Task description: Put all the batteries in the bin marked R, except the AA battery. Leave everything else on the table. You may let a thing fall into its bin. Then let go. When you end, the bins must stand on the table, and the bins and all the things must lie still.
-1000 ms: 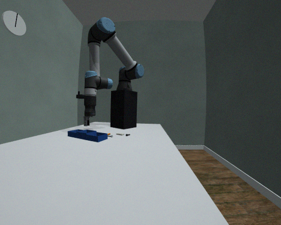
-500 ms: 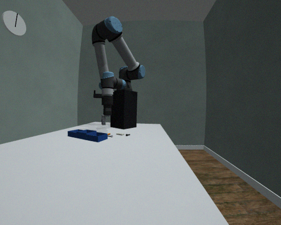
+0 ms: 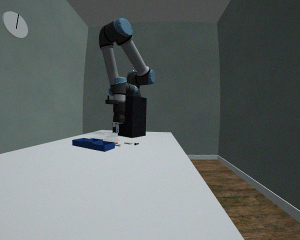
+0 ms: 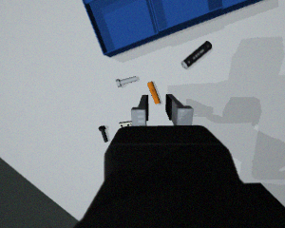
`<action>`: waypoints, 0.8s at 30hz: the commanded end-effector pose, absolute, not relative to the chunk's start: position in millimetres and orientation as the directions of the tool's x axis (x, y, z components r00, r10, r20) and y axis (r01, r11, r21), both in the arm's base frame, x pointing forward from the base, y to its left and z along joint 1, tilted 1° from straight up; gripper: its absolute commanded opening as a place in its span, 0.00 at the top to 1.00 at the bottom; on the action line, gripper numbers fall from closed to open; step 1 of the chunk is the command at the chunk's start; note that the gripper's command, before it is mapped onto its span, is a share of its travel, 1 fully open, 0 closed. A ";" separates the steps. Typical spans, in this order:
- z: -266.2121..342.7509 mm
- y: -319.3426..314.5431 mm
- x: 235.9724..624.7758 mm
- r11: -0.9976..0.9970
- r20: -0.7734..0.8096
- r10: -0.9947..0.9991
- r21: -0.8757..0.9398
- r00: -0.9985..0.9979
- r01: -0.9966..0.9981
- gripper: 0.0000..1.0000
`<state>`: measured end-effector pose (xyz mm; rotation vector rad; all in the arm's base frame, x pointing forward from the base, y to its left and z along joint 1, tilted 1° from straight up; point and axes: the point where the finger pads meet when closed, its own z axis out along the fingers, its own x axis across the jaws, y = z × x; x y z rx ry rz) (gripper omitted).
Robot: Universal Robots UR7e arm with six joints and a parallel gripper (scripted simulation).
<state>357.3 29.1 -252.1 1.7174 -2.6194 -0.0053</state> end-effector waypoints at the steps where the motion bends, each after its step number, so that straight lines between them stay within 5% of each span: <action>1: -251.8 28.6 357.9 0.251 -0.003 -0.968 0.002 -0.251 -0.968 0.46; 7: -251.8 28.4 358.0 0.048 -0.014 -0.999 -0.006 -0.048 -0.999 0.46; 24: -251.8 28.6 357.9 0.048 -0.013 -0.999 -0.006 -0.048 -0.999 0.46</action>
